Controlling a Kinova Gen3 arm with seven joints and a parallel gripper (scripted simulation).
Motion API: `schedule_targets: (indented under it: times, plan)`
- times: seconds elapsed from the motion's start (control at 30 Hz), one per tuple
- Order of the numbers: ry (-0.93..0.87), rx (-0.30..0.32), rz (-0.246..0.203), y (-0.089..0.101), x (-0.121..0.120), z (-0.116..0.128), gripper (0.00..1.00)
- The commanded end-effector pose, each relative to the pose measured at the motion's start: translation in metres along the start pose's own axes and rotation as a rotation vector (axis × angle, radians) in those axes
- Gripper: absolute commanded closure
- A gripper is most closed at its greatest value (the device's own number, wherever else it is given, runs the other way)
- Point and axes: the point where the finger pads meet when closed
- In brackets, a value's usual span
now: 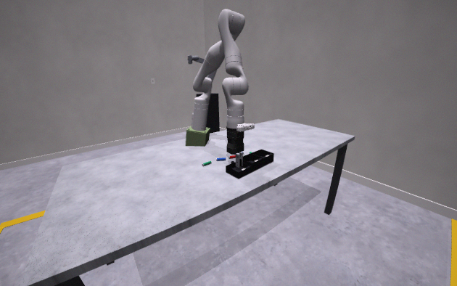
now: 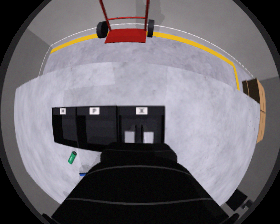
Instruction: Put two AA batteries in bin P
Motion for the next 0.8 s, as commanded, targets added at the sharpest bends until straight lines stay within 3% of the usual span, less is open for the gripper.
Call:
schedule_targets:
  times: [0.0,0.33,0.6,0.77]
  plan:
    - [0.001,0.008,0.003,0.007,0.0,-0.003,0.69]
    - [0.001,0.008,0.003,0.017,0.0,-0.003,0.69]
    - [0.001,0.008,0.003,0.047,0.0,-0.003,0.69]
    - [0.001,0.008,0.003,0.047,0.0,-0.003,0.69]
Point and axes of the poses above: the point where the finger pads meet when closed, its own y axis back along the fingers, its own x axis across the jaws, z = x × y, and after that the axes turned 10 degrees about y, right-handed
